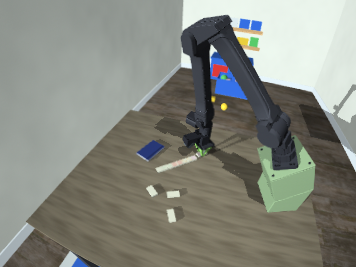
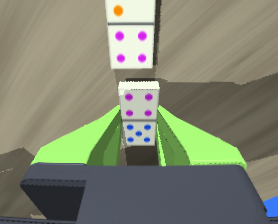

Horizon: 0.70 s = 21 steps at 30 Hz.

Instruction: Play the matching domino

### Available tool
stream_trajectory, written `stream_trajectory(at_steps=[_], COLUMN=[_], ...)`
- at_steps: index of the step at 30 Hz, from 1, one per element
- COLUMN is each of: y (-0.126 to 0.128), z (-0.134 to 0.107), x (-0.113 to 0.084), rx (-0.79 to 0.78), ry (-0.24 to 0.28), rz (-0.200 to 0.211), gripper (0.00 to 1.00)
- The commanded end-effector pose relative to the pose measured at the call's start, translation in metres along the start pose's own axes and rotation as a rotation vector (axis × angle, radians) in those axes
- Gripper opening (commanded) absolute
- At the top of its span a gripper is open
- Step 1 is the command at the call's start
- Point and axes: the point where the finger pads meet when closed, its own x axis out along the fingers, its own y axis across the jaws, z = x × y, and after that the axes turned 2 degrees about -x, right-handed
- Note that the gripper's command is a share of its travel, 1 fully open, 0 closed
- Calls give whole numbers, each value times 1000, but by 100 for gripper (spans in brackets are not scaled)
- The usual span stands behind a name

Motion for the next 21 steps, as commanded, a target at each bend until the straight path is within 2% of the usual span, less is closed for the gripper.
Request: stream_trajectory(at_steps=[1, 21], y=[-3, -2], z=[3, 3], x=[1, 2], rx=[3, 2], ry=[-4, -4], rz=[-6, -1], gripper=[21, 21])
